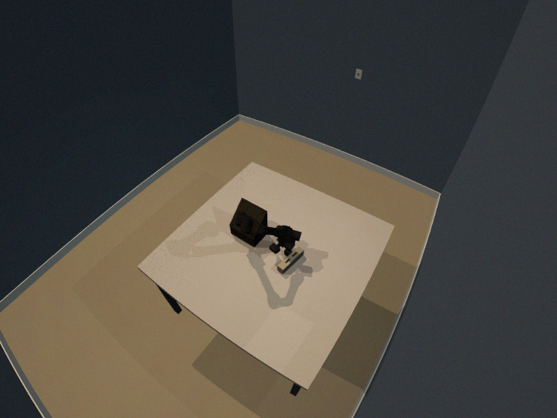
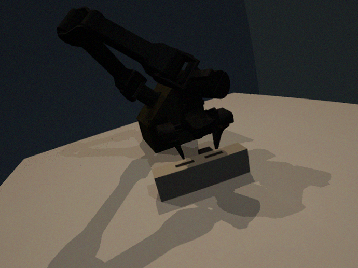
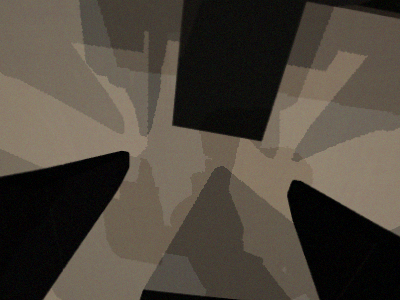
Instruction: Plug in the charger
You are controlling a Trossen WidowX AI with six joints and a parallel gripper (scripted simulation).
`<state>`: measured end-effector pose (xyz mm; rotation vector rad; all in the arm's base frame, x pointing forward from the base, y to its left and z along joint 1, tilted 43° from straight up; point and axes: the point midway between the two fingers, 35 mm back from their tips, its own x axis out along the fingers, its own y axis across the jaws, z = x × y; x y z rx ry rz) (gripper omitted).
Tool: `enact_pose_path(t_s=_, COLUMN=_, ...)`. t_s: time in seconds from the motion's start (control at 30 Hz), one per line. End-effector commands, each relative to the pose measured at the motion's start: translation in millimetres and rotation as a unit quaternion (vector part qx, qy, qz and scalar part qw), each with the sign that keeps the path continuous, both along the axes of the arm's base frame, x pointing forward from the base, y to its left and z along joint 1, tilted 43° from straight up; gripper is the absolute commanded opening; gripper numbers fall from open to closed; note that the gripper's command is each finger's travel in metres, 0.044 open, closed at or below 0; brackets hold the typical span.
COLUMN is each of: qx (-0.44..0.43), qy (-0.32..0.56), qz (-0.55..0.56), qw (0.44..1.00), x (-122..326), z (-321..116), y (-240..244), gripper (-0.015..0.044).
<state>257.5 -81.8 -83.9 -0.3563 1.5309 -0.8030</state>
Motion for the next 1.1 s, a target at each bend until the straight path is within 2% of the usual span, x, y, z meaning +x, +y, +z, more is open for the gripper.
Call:
enact_pose_path(t_s=0.0, qx=0.002, qy=-0.004, qz=-0.001, qw=1.000, x=-4.1, z=-0.3, y=2.4, gripper=0.0440)
enact_pose_path(t_s=0.2, qx=-0.011, qy=-0.022, qz=0.018, qw=1.000, x=-1.6, z=3.6, y=5.2, gripper=0.0440)
enact_pose_path(t_s=0.43, qx=-0.091, qy=-0.244, qz=0.149, qw=0.954, x=18.9, z=56.5, y=51.2, gripper=0.0440)
enact_pose_path(t_s=1.07, qx=-0.092, qy=-0.250, qz=0.151, qw=0.952, x=18.9, z=58.1, y=52.5, gripper=0.0440)
